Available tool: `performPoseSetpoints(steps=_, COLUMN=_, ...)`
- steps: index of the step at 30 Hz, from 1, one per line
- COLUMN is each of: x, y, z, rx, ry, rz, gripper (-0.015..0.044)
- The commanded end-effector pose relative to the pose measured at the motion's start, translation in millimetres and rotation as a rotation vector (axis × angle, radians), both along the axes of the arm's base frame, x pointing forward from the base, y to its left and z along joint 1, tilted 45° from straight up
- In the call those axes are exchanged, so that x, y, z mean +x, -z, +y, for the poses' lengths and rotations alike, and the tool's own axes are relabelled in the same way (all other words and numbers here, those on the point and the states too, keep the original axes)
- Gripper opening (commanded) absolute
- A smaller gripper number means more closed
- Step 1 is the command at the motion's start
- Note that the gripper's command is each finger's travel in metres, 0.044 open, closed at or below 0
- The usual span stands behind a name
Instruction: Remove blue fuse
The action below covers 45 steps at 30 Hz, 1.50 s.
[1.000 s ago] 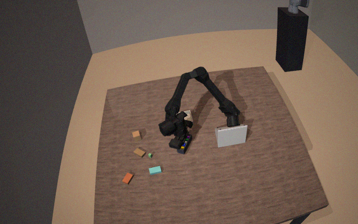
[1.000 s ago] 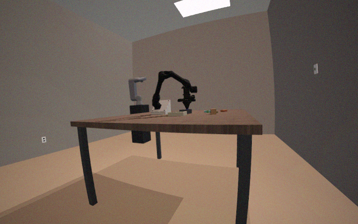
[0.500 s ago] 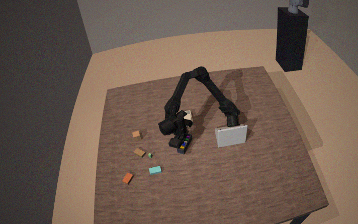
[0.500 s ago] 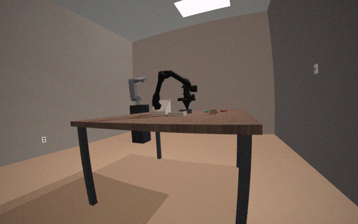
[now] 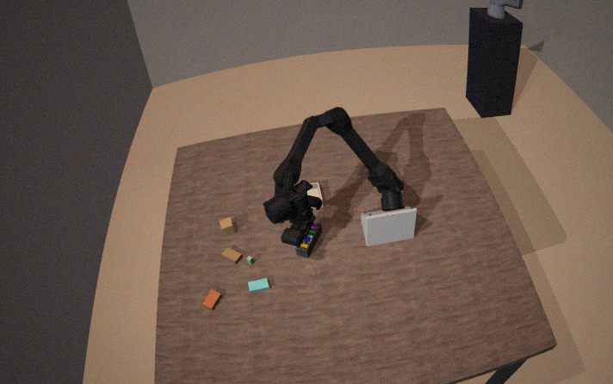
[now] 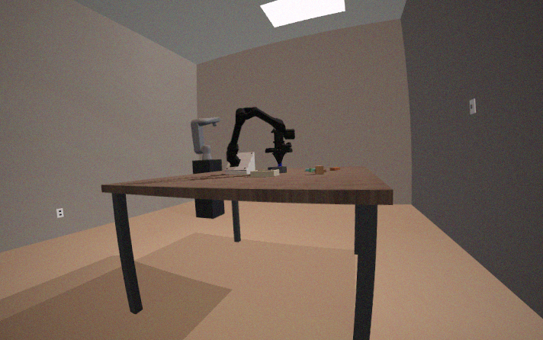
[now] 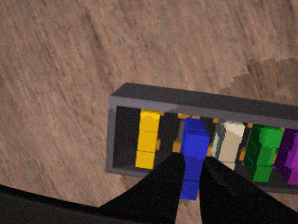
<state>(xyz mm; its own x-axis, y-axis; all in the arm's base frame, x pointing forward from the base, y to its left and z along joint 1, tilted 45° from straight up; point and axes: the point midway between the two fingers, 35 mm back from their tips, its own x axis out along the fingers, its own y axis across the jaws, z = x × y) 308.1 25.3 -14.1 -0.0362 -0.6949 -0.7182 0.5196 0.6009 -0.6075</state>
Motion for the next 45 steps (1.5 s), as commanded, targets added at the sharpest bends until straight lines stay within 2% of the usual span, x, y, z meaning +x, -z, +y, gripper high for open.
performPoseSetpoints(steps=1, x=0, y=-2, z=2, rx=0.003, ry=0.004, rz=-0.002, gripper=0.0)
performPoseSetpoints(steps=45, x=1, y=-28, z=26, rx=0.004, ry=0.002, rz=-0.001, gripper=0.0)
